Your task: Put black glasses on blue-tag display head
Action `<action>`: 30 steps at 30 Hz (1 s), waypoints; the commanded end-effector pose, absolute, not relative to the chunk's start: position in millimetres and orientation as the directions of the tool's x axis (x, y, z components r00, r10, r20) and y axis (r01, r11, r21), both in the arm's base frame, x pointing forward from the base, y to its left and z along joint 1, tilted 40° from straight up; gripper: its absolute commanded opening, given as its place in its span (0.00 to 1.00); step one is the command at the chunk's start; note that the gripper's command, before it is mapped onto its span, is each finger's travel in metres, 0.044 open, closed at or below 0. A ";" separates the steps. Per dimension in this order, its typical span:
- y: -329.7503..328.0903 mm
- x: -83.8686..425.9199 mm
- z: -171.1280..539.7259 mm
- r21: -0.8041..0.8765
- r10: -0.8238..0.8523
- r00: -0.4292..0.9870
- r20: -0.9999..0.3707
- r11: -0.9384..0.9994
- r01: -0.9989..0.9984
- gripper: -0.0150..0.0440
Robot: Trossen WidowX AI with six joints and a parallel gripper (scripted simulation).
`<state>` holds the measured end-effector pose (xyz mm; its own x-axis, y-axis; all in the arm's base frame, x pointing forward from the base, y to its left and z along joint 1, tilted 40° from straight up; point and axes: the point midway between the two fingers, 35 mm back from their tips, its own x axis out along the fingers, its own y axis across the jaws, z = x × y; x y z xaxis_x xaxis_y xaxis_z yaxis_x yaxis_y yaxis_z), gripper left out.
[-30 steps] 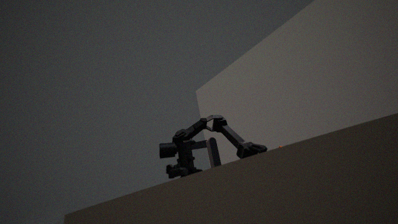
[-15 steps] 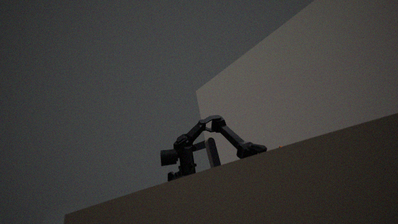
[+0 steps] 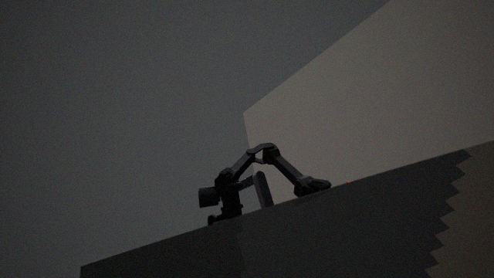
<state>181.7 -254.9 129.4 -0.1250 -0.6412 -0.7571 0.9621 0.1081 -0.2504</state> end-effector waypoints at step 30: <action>-274.0 176.8 148.5 -0.247 -0.645 -0.121 -0.754 0.108 0.963 0.25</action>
<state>175.6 -270.5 144.2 -0.1259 -0.6423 -0.7561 0.9618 0.1076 -0.2516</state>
